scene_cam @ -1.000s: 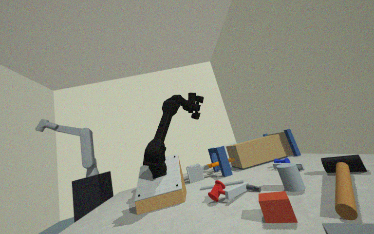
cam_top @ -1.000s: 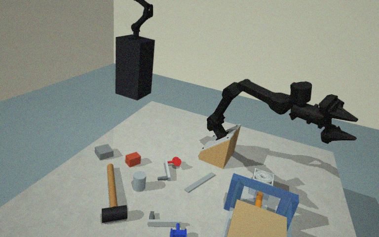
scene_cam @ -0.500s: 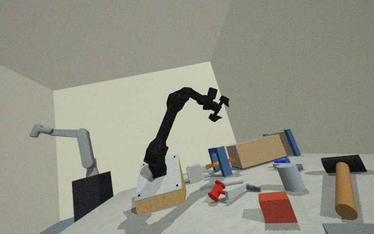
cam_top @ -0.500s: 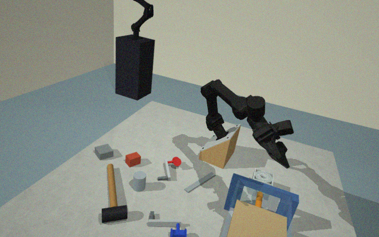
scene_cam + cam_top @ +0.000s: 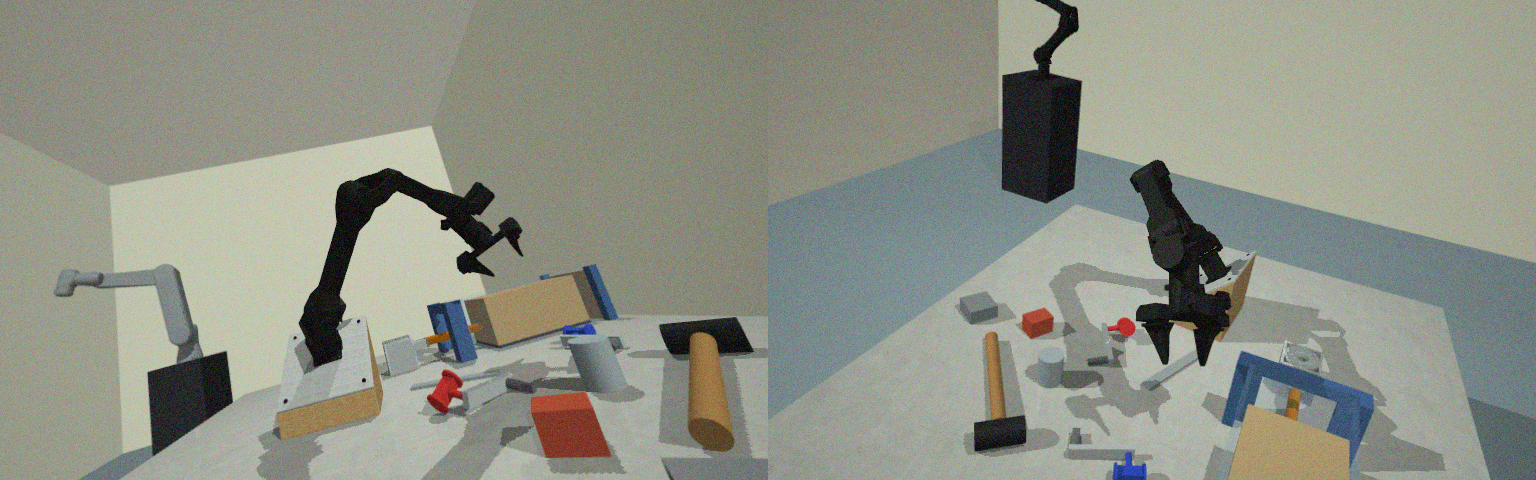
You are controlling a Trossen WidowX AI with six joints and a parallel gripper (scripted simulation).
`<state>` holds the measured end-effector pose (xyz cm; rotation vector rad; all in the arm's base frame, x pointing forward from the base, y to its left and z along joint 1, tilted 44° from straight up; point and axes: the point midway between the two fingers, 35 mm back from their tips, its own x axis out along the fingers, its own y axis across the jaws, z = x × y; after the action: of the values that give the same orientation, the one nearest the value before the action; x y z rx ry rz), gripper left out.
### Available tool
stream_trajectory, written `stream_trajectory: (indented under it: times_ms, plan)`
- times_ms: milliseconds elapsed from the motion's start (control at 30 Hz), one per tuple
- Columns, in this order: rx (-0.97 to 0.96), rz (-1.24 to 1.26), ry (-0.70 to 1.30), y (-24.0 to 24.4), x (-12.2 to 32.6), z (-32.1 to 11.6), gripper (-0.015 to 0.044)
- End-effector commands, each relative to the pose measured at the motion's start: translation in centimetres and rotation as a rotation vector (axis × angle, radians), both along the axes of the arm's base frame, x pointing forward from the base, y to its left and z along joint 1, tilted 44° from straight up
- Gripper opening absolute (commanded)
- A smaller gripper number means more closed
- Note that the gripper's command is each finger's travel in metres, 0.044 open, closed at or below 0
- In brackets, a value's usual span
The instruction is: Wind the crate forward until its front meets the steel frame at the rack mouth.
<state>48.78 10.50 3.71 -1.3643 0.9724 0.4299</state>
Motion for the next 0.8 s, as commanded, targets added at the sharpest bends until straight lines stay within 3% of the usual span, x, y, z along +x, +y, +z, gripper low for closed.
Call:
stream_trajectory:
  times_ms: [0,467,767]
  plan:
    - [-0.051,-0.175,0.047,-6.8,-2.6,1.1,0.0440]
    - [-0.233,-0.733,0.221,-24.7,-17.6,4.9,0.0440]
    - [-0.251,-0.784,0.240,-26.1,-19.5,5.1,0.0440]
